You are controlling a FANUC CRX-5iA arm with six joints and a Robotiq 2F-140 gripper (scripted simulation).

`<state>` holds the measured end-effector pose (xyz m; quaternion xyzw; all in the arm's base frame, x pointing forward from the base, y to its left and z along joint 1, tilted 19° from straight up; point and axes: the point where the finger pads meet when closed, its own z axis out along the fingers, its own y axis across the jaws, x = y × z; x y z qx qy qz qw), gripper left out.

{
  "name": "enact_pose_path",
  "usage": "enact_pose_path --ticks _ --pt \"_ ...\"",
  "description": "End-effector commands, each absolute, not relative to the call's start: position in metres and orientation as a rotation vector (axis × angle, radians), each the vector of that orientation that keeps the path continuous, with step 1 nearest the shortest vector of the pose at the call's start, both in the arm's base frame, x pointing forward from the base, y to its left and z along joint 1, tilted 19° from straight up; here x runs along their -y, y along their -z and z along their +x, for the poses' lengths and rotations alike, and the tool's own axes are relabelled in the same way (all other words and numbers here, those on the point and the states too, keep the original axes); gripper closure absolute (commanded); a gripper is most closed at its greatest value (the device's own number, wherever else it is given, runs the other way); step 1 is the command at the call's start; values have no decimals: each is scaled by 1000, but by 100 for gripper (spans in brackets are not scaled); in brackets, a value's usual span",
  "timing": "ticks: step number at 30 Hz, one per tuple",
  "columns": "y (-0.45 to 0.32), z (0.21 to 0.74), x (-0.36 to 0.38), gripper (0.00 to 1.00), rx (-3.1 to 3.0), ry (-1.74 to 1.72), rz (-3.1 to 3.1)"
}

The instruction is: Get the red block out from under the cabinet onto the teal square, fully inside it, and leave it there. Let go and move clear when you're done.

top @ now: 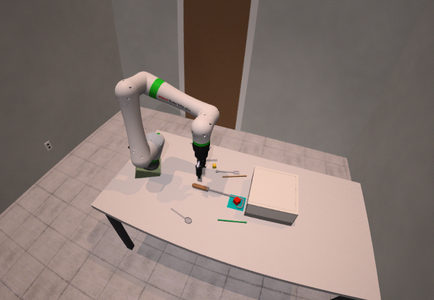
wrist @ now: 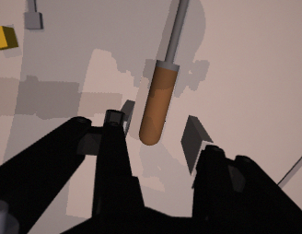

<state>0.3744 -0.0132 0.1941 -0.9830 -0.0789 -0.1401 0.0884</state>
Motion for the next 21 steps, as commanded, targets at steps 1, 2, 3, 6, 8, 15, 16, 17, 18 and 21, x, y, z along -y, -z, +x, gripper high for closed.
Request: enact_pose_path --ticks 1,2,3,6,8,15,16,17,18,21 --pt "-208 371 16 66 235 417 -2926" --pt "-212 370 17 66 235 417 -2926" --pt "-216 369 18 66 235 417 -2926" --pt "-227 366 20 66 235 417 -2926" --pt "-232 364 21 66 235 417 -2926" --pt "-242 361 23 66 235 417 -2926" --pt "-243 361 23 66 235 417 -2926" --pt "-244 361 24 66 235 417 -2926" --pt "-245 360 24 66 235 417 -2926" --pt "-246 360 24 66 235 417 -2926"
